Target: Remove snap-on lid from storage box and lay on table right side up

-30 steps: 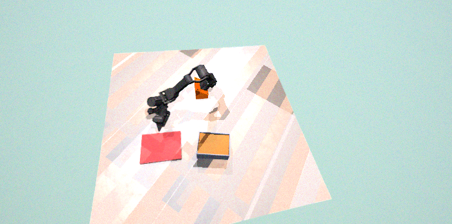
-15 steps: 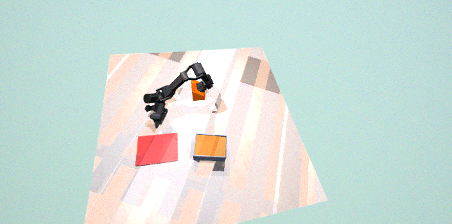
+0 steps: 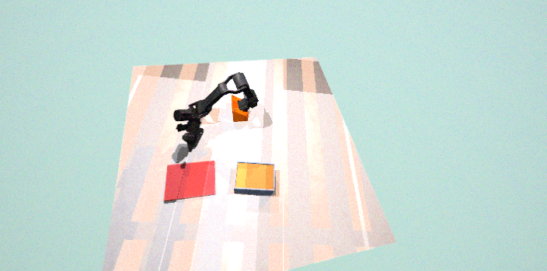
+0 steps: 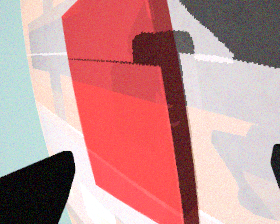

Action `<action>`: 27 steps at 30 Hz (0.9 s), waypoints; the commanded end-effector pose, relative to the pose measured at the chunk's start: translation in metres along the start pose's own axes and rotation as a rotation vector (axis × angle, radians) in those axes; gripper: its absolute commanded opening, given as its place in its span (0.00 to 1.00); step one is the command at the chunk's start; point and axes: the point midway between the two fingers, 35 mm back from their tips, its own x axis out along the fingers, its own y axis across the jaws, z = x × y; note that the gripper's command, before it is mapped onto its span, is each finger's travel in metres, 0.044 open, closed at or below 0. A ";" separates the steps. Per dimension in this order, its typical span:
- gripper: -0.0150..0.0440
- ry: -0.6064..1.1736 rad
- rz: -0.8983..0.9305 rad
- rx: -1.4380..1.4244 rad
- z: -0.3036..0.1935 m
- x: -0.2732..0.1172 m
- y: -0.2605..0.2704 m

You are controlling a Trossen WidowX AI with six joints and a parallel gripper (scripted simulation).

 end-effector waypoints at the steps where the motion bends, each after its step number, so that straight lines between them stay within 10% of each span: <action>1: 1.00 -0.003 0.012 -0.015 0.001 -0.009 0.009; 27: 1.00 -0.005 0.010 -0.015 0.001 -0.055 0.034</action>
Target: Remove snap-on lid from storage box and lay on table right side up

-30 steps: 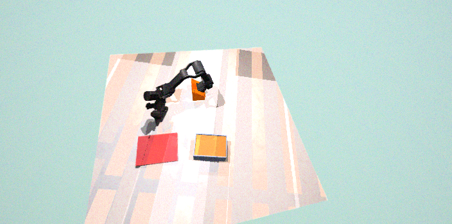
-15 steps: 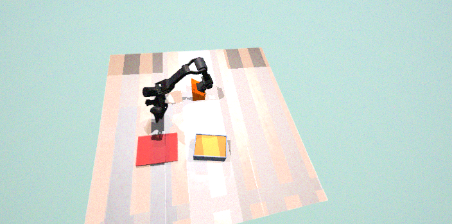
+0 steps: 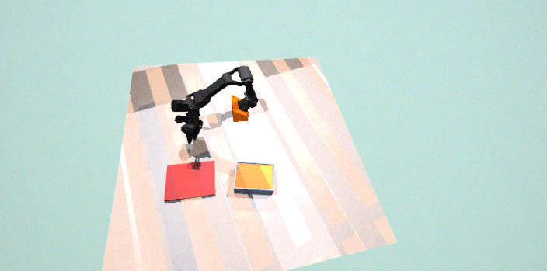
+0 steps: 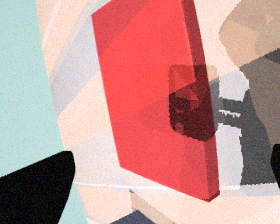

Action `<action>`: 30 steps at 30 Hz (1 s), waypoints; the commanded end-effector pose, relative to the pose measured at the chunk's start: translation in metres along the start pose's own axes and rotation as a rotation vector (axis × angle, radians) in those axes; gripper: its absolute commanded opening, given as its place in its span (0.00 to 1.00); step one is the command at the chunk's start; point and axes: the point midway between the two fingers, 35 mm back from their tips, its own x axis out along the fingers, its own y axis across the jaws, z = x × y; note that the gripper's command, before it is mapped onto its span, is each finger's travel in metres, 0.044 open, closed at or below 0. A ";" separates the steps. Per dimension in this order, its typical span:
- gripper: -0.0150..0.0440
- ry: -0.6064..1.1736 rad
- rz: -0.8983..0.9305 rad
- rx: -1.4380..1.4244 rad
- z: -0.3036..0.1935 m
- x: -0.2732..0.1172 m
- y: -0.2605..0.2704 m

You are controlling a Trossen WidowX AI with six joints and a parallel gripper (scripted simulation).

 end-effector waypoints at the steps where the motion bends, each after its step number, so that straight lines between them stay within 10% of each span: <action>1: 1.00 -0.007 0.007 -0.015 0.001 -0.010 0.008; 30: 1.00 -0.007 0.007 -0.015 0.000 -0.016 0.010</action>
